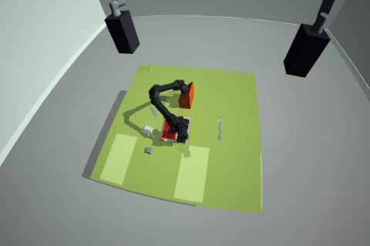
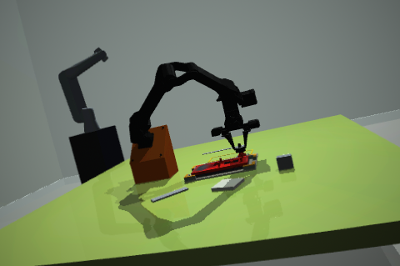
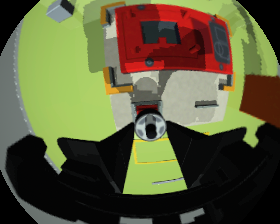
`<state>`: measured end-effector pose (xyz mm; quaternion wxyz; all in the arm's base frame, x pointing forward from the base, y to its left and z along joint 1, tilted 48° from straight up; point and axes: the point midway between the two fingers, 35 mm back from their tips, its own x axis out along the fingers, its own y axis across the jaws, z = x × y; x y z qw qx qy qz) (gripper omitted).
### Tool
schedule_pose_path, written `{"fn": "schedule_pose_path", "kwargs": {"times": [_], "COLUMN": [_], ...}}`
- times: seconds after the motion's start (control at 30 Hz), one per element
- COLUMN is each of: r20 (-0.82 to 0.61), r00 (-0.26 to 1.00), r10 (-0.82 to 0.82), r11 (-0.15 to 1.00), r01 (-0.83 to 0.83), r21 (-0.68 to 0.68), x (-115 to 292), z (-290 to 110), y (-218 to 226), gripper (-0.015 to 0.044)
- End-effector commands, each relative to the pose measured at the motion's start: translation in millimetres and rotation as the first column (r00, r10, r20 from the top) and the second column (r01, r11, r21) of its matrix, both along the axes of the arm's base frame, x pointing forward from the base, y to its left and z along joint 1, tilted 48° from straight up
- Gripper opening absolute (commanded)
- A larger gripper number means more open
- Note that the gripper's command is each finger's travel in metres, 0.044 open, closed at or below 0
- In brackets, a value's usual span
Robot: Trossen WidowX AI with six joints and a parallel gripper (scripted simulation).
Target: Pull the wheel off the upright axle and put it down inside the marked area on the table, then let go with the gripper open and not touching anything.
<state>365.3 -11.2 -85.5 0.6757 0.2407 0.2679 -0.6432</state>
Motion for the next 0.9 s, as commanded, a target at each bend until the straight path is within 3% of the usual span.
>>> {"fn": "schedule_pose_path", "kwargs": {"times": [0.0,0.87], "r20": [0.004,0.004], "r00": [1.000,1.000], "r10": [0.000,0.002], "r11": [1.000,1.000], "r01": [0.000,-0.002], "r21": [0.001,0.001], "x": [0.6,0.5], "z": [1.4,7.0], "y": [2.1,8.6], "gripper": [0.0000,0.0000]}}
